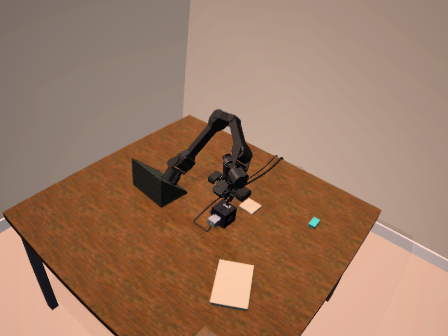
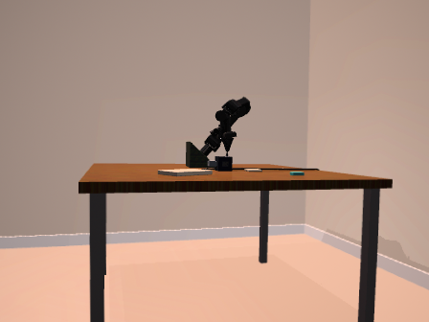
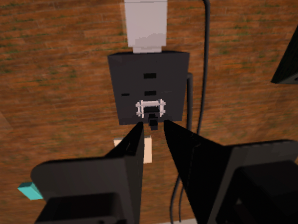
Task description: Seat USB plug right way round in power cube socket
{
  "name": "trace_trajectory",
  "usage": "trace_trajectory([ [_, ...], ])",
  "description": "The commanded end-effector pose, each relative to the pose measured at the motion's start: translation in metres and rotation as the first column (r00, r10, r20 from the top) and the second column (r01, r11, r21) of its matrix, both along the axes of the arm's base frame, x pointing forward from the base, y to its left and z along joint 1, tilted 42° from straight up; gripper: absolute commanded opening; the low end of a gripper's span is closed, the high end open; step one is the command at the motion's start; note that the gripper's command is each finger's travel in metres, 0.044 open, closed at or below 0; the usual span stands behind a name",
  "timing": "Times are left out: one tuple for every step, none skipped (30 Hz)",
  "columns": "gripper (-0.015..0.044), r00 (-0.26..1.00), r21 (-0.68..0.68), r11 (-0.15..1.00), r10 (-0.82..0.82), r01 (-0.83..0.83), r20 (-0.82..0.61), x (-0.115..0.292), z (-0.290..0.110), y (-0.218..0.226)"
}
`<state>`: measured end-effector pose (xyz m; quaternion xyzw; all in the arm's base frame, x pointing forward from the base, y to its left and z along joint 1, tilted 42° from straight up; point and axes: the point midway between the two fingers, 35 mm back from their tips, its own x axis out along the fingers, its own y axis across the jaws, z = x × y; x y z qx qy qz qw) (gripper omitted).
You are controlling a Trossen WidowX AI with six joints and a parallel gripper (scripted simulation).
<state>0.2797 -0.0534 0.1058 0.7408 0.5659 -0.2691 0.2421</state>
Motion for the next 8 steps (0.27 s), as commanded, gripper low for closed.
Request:
trace_trajectory([
  [0.0095, 1.000, 0.000, 1.000, 0.002, -0.002, 0.000, -0.0008, 0.0024, -0.0020],
  [0.0095, 1.000, 0.000, 1.000, 0.002, -0.002, 0.000, -0.0010, 0.0032, -0.0027],
  [0.0095, 1.000, 0.000, 1.000, 0.002, -0.002, 0.000, -0.0012, 0.0039, -0.0033],
  [0.0095, 1.000, 0.000, 1.000, 0.002, -0.002, 0.000, -0.0014, 0.0046, -0.0039],
  [0.0095, 1.000, -0.001, 1.000, 0.002, -0.002, 0.000, -0.0016, 0.0054, -0.0046],
  [0.0095, 1.000, -0.001, 1.000, 0.002, -0.002, 0.000, -0.0018, 0.0061, -0.0052],
  [0.0095, 1.000, -0.001, 1.000, 0.002, -0.002, 0.000, -0.0020, 0.0068, -0.0059],
  [0.0095, 1.000, -0.001, 1.000, 0.002, -0.002, 0.000, -0.0022, 0.0076, -0.0065],
])
